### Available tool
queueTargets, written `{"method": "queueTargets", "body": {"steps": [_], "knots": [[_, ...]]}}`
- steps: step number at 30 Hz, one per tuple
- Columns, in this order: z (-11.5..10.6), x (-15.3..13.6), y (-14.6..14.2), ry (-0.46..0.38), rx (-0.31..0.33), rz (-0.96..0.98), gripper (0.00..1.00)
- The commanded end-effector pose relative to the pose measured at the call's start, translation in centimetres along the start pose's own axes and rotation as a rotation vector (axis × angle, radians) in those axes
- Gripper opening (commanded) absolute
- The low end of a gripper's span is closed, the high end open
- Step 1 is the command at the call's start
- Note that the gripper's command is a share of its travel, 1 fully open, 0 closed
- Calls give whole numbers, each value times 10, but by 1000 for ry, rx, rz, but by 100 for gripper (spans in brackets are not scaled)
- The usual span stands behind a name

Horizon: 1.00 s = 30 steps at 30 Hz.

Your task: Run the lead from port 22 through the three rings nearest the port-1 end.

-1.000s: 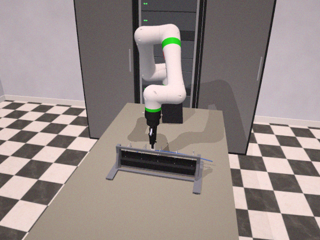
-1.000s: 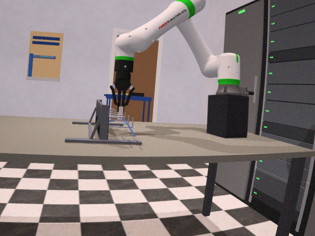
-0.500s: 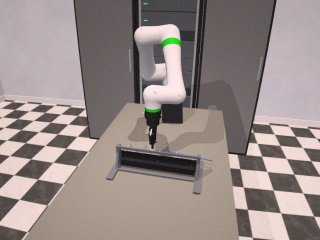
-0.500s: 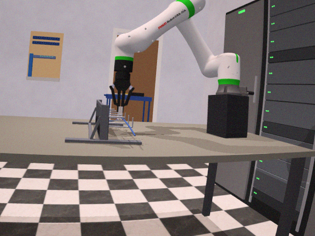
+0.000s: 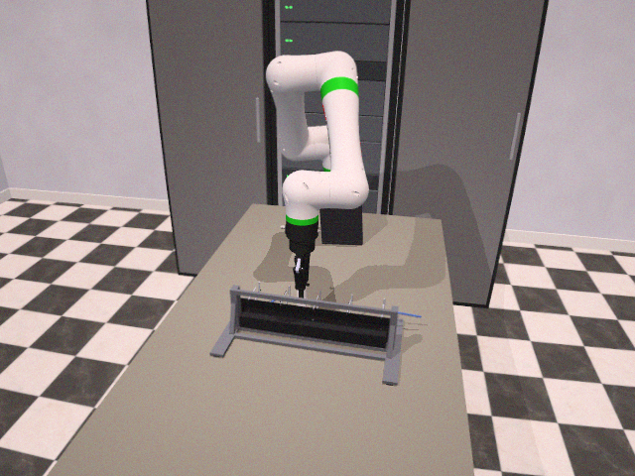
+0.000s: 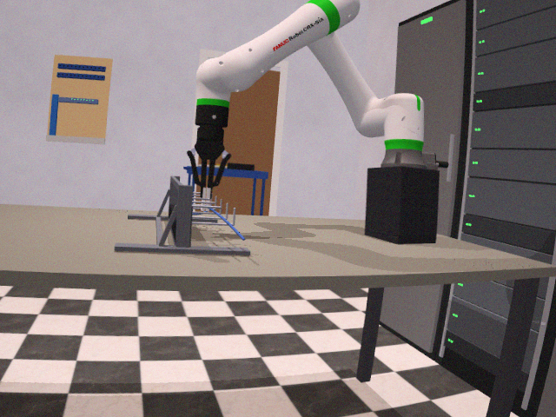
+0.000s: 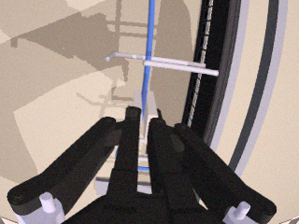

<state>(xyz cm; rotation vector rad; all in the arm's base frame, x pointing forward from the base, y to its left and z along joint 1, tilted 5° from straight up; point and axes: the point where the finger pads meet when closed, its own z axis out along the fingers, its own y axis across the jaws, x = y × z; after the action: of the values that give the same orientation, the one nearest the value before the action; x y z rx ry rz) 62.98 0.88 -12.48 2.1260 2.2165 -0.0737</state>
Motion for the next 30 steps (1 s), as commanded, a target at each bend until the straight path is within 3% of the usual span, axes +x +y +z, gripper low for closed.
{"method": "queueTargets", "body": {"steps": [1, 30], "knots": [[0, 0, 5, 0, -1, 0, 0], [0, 0, 21, 0, -1, 0, 0]]}}
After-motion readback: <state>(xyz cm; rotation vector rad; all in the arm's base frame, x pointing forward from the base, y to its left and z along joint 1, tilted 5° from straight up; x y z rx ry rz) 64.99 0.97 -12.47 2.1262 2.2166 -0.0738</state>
